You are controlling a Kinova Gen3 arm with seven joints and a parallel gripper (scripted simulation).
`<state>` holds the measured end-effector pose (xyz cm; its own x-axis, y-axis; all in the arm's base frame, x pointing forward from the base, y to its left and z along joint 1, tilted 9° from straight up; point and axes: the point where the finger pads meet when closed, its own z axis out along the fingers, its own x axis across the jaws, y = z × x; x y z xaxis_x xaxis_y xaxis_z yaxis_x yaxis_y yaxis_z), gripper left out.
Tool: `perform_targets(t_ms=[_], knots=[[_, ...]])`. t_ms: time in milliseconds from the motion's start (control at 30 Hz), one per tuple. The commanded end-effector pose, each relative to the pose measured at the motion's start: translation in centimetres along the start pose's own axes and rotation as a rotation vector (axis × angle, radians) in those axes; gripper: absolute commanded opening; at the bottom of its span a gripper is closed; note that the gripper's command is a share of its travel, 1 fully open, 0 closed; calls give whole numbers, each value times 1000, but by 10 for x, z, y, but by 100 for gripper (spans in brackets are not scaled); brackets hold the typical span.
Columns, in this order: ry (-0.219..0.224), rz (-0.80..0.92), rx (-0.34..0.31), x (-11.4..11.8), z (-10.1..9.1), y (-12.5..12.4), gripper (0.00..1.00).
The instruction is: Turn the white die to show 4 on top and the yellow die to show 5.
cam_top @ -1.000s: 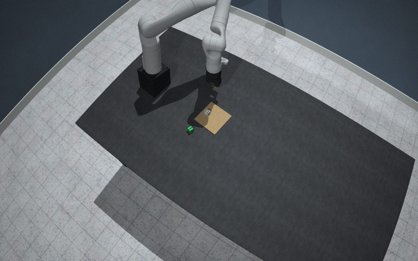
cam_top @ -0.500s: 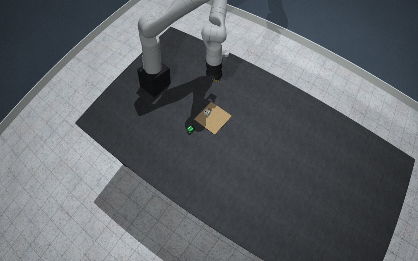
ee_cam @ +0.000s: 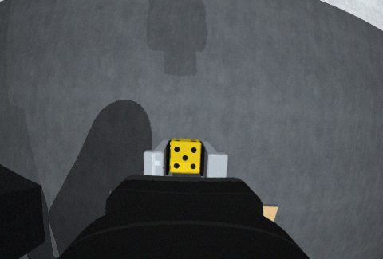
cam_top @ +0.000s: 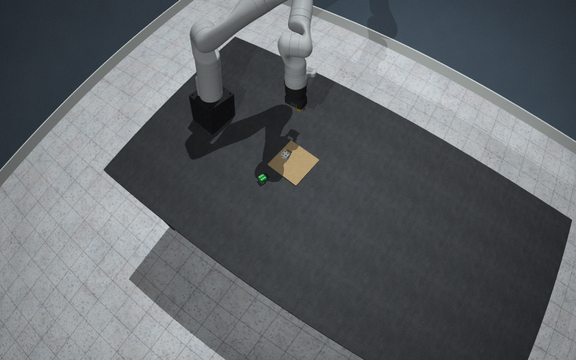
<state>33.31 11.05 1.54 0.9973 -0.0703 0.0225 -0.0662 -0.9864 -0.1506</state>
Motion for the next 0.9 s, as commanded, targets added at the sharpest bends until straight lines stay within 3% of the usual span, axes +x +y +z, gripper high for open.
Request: perform_targets(t_ms=[0,133,267,400,500,700,867], knots=[[2,3,0,5,-1,4,49],[5,16,-1,28,-1,26,49],[6,38,-3,64,-2,69,49],[6,44,-3,72,-2,82,49],[5,62,-2,93,-4,120,49],[2,80,0,109,-5,163,49],[2,83,1,111,-5,170,49]])
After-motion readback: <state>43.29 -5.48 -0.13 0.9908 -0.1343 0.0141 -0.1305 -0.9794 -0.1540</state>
